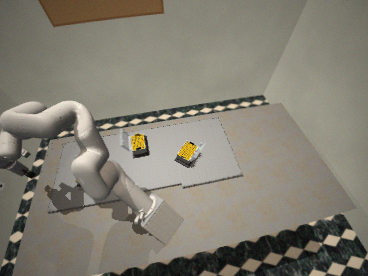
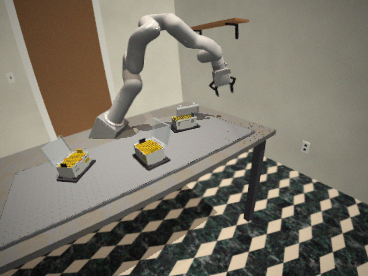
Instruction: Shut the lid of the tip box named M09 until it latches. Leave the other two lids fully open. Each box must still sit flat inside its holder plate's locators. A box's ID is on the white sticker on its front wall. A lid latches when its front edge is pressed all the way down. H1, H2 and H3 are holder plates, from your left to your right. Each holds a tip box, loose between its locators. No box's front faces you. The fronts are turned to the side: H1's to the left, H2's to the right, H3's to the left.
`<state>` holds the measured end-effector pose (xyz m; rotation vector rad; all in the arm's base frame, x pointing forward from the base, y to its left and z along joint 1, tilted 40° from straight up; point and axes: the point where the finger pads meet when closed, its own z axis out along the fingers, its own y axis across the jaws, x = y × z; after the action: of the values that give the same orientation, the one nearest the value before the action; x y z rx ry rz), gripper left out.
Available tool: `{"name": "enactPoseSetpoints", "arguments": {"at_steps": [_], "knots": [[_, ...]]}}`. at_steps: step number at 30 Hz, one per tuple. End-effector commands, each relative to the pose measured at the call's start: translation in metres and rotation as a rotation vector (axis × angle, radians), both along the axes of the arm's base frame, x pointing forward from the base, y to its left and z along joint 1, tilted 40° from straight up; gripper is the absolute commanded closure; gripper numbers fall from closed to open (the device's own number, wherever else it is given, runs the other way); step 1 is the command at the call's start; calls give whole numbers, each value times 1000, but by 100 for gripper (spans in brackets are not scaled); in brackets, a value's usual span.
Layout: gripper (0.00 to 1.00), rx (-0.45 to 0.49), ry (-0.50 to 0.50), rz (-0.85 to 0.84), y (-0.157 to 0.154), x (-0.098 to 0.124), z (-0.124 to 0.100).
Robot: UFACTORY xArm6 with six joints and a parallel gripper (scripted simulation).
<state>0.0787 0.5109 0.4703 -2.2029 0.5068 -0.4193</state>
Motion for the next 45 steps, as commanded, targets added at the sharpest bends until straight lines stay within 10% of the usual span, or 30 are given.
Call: {"name": "enactPoseSetpoints", "arguments": {"at_steps": [1,17,18,45], "knots": [[0,4,0,1,0,0,2],[0,4,0,1,0,0,2],[100,22,20,-19,-3,-4,2],[100,282,296,-281,-66,-62,-16]]}}
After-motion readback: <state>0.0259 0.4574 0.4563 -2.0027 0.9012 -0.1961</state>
